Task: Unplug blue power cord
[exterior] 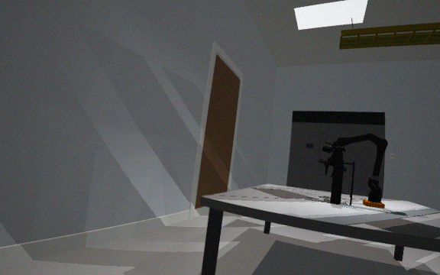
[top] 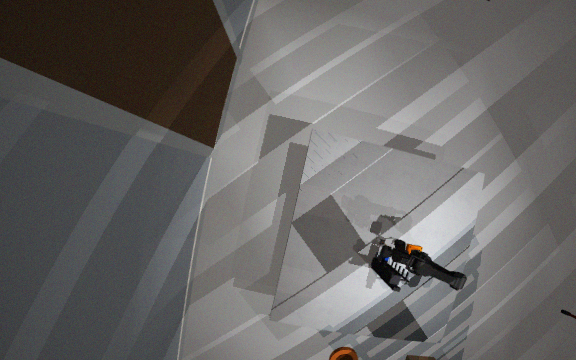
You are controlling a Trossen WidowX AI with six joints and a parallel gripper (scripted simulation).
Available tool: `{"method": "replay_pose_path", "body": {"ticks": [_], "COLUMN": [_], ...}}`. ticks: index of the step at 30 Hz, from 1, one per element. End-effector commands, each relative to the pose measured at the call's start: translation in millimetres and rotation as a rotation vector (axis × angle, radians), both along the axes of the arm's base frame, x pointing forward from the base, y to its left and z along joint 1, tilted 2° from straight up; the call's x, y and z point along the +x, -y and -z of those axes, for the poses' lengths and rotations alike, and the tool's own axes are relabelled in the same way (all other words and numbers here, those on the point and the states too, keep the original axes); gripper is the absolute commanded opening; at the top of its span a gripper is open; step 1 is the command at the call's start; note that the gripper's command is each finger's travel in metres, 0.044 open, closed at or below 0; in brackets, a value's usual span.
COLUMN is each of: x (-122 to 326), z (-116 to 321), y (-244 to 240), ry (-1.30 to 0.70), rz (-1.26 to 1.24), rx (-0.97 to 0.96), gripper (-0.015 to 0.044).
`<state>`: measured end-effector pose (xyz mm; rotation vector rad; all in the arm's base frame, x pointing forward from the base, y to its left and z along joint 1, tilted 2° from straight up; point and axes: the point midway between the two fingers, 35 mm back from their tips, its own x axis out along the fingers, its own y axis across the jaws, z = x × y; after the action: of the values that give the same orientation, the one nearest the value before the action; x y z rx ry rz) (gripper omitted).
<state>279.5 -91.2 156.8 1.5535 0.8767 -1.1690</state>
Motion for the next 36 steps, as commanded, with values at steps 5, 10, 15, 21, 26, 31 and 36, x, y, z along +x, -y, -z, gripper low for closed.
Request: {"method": "replay_pose_path", "body": {"ticks": [5,10,15,21,26,31,36], "x": [-45,-43,-41,-39,-37,-36,-35], "z": [36,36,35,35,35,35,35], "y": [-15,-17,-23,-33,-41,-49,-54], "ry": [-0.286,-0.286,-0.285,-0.285,-0.285,-0.285,-0.285], "rz": [-0.044,-0.044,-0.044,-0.044,-0.044,-0.044,-0.045], "rx": [0.024,0.025,0.025,0.026,0.027,0.027,0.028], "gripper": [0.0160,0.0160,0.0160,0.0160,0.0160,0.0160,0.0160]}}
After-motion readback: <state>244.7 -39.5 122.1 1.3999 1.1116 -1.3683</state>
